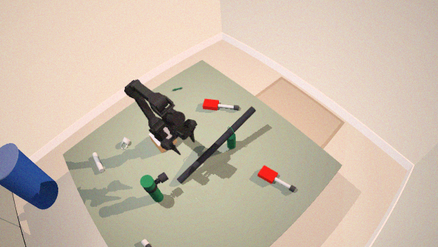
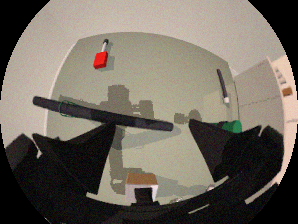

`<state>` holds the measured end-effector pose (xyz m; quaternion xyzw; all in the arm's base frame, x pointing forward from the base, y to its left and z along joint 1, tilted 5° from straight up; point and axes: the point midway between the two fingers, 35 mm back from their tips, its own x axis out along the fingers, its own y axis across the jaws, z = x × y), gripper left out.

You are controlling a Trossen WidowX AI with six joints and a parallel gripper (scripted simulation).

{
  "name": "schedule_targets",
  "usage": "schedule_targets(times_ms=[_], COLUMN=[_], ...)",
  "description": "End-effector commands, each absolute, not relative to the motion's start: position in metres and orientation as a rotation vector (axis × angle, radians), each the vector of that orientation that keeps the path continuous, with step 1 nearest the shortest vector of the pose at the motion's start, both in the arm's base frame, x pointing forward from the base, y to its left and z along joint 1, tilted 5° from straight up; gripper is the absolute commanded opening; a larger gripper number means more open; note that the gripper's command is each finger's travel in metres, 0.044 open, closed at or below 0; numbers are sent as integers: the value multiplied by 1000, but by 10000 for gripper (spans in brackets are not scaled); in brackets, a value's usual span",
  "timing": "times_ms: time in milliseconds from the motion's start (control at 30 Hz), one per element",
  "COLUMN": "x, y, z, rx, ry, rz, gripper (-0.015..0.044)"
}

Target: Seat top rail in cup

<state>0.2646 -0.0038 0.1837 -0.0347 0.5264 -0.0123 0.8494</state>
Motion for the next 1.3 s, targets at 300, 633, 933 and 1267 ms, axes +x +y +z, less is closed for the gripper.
schedule_targets(times_ms=[300,633,933,1267], x=[270,274,272,271], y=[2,15,17,15], z=[169,98,88,54], rx=[-304,-1035,-1120,-1120], ry=[1206,1352,1339,1339], rz=[134,959,1101,1101], gripper=[440,440,440,440])
